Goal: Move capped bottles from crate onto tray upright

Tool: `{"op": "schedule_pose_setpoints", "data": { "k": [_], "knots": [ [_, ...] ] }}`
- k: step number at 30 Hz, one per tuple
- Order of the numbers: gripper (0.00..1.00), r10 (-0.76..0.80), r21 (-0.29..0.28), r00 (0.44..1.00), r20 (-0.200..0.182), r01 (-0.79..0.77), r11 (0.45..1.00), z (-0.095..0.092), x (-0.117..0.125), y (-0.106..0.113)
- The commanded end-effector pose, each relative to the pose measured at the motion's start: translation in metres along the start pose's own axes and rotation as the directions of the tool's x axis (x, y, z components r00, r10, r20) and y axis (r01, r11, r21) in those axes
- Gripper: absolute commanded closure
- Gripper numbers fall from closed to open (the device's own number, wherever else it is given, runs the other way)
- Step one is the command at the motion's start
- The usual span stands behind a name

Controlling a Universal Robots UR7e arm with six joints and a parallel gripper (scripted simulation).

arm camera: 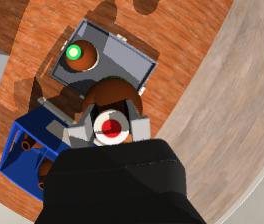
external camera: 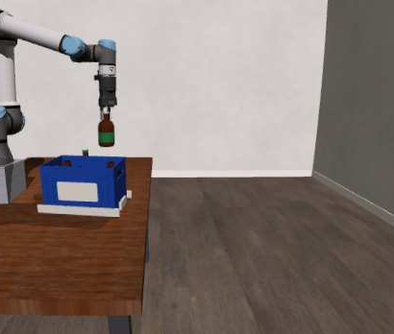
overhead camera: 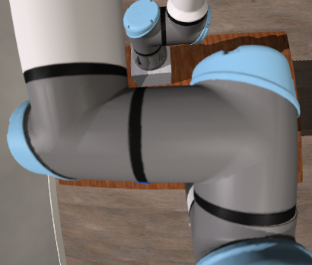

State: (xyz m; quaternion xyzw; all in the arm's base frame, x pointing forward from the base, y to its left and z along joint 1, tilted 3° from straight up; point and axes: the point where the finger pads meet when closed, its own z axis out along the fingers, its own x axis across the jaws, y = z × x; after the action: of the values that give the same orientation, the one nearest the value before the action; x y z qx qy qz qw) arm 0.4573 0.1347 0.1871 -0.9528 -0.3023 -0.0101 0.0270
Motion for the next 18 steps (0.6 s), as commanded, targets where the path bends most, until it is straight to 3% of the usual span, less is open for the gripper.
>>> {"op": "schedule_pose_setpoints", "data": {
  "k": [1,11,18],
  "knots": [
    [1.00,0.000,-0.001,1.000,-0.001,0.000,1.000,-0.001,0.005,-0.005],
    [1.00,0.000,-0.001,1.000,-0.001,0.000,1.000,-0.001,0.017,-0.021],
    [1.00,0.000,-0.001,1.000,-0.001,0.000,1.000,-0.001,0.015,-0.019]
  ]
}}
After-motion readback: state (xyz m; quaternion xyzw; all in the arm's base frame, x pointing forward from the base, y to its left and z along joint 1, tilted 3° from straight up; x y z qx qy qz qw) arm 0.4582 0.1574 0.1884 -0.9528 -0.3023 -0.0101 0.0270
